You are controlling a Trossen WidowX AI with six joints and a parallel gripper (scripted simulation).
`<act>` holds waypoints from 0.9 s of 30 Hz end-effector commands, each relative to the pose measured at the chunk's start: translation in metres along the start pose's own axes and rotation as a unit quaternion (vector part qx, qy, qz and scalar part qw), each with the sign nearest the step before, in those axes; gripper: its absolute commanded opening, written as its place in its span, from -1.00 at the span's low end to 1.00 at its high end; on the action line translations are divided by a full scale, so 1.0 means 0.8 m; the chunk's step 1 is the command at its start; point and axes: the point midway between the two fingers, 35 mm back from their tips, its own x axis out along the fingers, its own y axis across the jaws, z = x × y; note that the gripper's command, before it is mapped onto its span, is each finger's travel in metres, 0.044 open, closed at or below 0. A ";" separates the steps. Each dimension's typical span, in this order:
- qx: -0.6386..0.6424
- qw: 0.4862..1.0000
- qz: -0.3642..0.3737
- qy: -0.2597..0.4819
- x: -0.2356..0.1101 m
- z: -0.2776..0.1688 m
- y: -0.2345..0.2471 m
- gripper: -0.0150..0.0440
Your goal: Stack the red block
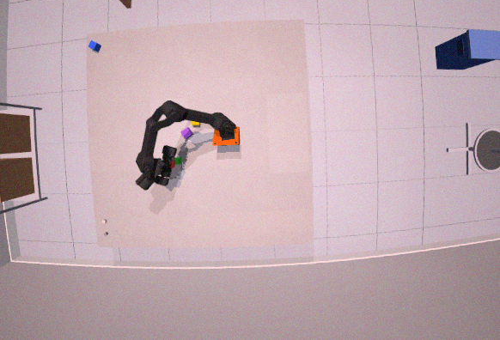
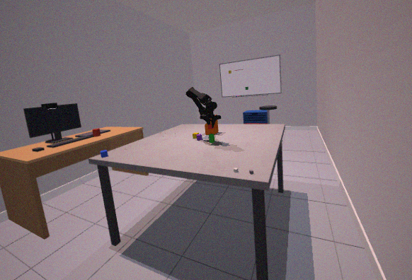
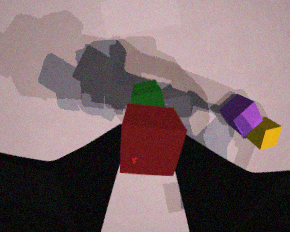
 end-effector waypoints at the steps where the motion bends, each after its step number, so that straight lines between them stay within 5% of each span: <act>1: 0.002 1.000 -0.004 0.004 0.020 -0.001 -0.002 -0.49; 27: 0.002 1.000 -0.005 0.003 0.060 -0.002 -0.007 -0.49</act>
